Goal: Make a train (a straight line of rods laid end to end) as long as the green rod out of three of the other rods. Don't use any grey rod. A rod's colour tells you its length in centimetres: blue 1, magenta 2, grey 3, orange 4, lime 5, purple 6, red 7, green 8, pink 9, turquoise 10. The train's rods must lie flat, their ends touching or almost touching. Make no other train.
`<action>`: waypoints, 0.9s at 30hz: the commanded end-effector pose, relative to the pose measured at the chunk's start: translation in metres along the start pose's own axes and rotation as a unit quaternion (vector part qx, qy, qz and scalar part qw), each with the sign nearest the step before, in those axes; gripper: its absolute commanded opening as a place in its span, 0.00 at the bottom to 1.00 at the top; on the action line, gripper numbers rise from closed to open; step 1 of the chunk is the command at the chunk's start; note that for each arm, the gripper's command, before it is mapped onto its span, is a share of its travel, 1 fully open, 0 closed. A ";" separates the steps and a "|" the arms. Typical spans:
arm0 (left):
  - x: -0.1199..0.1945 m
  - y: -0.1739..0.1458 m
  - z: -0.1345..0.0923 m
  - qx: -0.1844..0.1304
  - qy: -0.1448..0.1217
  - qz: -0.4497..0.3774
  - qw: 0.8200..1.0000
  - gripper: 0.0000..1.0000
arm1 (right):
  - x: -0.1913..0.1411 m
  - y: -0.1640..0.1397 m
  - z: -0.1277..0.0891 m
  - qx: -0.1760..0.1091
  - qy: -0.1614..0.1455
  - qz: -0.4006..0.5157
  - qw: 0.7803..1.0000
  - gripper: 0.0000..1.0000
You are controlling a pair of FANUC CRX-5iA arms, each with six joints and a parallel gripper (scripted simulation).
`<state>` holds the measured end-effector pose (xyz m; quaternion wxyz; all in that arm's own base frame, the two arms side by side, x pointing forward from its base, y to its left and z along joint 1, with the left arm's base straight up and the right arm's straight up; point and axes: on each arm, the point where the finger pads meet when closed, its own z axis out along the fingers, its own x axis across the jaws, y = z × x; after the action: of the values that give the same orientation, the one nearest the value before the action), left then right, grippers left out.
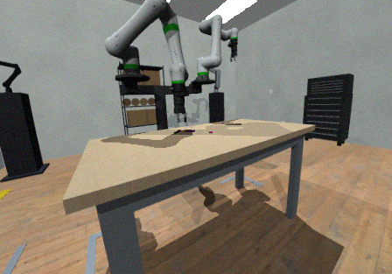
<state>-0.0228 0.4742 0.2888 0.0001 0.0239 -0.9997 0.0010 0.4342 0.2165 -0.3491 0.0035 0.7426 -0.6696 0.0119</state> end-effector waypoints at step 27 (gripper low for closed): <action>0.000 0.000 -0.001 -0.001 0.000 0.000 1.000 1.00 | 0.015 0.039 -0.008 -0.002 -0.011 -0.174 0.985 0.54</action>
<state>-0.0228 0.4742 0.2888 0.0001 0.0239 -0.9997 0.0010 0.3962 0.1976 -0.3421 -0.0004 0.8477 -0.5304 0.0065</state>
